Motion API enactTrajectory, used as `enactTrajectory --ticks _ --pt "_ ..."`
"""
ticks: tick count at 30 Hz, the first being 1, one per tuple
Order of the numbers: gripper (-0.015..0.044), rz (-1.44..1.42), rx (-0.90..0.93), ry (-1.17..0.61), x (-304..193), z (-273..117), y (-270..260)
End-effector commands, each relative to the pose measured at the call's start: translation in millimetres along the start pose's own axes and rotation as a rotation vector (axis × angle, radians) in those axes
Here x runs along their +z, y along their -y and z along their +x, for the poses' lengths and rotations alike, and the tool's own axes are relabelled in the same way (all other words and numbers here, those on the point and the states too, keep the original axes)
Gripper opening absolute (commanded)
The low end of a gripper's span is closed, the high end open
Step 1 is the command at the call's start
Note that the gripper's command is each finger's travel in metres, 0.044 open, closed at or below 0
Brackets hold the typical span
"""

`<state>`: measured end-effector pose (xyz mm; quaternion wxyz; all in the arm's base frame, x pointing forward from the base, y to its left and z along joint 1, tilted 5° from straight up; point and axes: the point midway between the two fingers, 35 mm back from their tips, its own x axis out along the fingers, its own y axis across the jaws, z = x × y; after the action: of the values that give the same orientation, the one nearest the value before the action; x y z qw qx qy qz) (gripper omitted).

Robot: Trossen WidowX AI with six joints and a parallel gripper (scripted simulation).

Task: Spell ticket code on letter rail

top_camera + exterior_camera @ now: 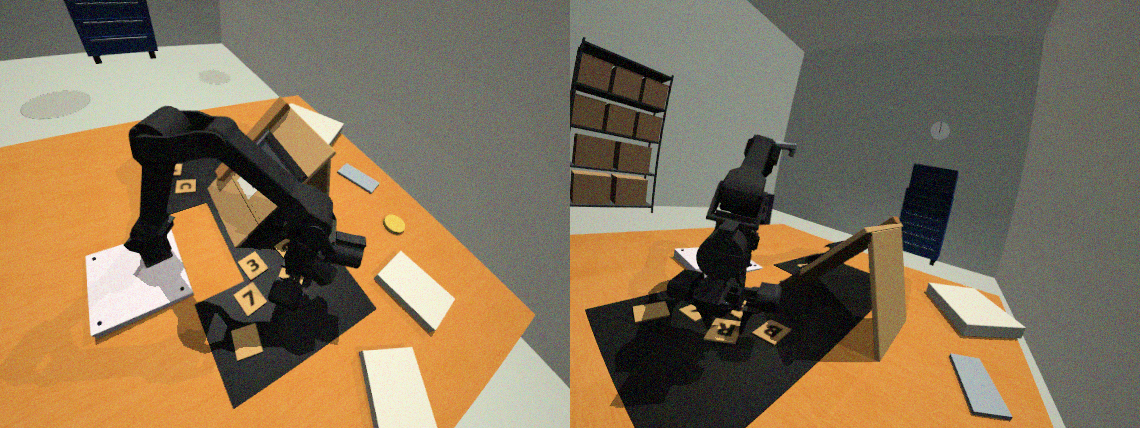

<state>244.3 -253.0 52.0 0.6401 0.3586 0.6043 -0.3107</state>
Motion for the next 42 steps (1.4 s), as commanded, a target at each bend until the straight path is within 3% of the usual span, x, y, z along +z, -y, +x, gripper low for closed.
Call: enactTrajectory --ticks 1,24,42 --pt "0.0 -0.004 0.004 0.001 0.1 -3.3 -0.3" --pt "0.0 -0.012 0.01 0.011 -0.3 -13.8 -0.1" --pt "0.0 -0.388 0.236 0.351 7.0 -75.1 -40.0"
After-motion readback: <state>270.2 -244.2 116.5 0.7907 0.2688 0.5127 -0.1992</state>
